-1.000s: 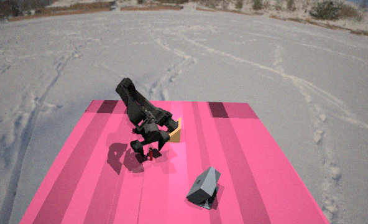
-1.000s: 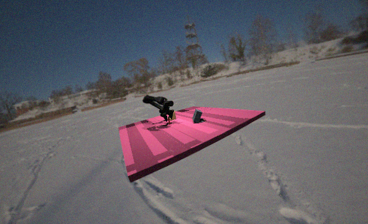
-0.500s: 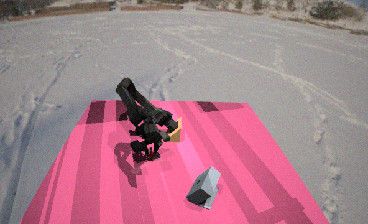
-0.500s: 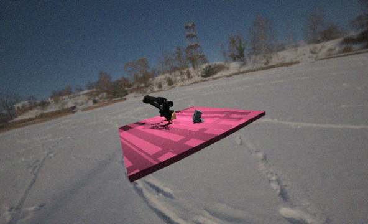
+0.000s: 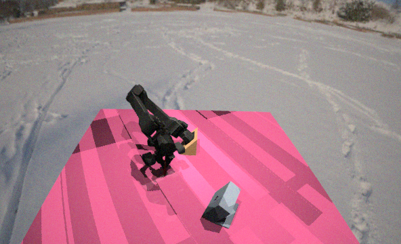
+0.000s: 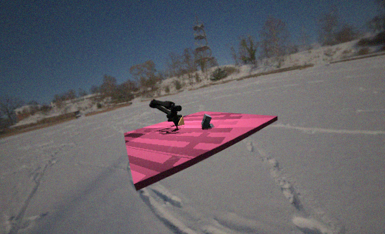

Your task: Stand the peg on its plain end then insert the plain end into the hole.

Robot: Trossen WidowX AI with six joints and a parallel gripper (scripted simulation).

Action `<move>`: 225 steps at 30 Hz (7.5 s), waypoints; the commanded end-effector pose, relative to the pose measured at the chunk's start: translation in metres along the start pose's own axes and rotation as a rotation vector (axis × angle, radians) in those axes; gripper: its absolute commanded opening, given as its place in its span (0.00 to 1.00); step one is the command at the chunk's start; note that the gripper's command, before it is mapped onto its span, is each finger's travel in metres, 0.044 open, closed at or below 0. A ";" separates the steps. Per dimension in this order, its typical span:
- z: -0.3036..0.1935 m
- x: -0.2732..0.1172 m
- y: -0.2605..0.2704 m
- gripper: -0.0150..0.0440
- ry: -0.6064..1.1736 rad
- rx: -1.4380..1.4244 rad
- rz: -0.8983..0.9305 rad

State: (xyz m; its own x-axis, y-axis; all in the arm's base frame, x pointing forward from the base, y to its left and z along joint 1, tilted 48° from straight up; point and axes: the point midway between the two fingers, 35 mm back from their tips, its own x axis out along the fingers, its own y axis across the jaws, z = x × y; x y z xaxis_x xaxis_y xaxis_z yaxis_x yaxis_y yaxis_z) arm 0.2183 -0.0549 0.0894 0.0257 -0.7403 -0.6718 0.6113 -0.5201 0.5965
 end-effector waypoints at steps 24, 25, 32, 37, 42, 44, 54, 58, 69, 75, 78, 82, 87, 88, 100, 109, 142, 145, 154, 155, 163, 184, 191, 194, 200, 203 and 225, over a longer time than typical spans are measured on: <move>-0.006 -0.076 -0.002 0.25 0.007 0.003 -0.010; -0.007 -0.075 -0.002 0.25 0.010 0.006 -0.017; -0.016 -0.070 -0.009 0.25 0.043 0.034 -0.085; -0.023 -0.067 -0.014 0.25 0.070 0.053 -0.134; -0.031 -0.064 -0.018 0.25 0.100 0.072 -0.182; -0.034 -0.064 -0.019 0.25 0.113 0.080 -0.200; -0.051 -0.060 -0.025 0.25 0.182 0.115 -0.289; -0.057 -0.059 -0.027 0.25 0.212 0.129 -0.322; -0.077 -0.058 -0.030 0.25 0.303 0.163 -0.407; -0.087 -0.058 -0.030 0.25 0.356 0.180 -0.449; -0.092 -0.058 -0.029 0.25 0.384 0.188 -0.468; -0.099 -0.059 -0.028 0.25 0.423 0.198 -0.493; -0.107 -0.060 -0.027 0.25 0.472 0.210 -0.521; -0.109 -0.060 -0.026 0.25 0.482 0.212 -0.526; -0.128 -0.064 -0.019 0.25 0.609 0.236 -0.582; -0.141 -0.068 -0.012 0.25 0.709 0.251 -0.613; -0.186 -0.057 -0.015 0.25 0.831 0.263 -0.636; -0.190 -0.055 -0.016 0.25 0.840 0.264 -0.637; -0.199 -0.051 -0.019 0.25 0.859 0.267 -0.640; -0.199 -0.051 -0.019 0.25 0.861 0.268 -0.641; -0.204 -0.047 -0.021 0.25 0.867 0.271 -0.643; -0.217 -0.039 -0.028 0.25 0.867 0.270 -0.640; -0.217 -0.039 -0.028 0.25 0.867 0.270 -0.640; -0.217 -0.039 -0.028 0.25 0.867 0.270 -0.640; -0.219 -0.038 -0.029 0.25 0.868 0.270 -0.640; -0.221 -0.037 -0.030 0.25 0.868 0.270 -0.640; -0.231 -0.032 -0.033 0.25 0.868 0.270 -0.640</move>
State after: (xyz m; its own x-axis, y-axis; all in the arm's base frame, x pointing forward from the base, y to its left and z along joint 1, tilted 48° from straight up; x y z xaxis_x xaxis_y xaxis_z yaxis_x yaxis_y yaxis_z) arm 0.3775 0.0841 -0.0096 0.3725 0.1937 -0.9076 0.5229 -0.8517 0.0329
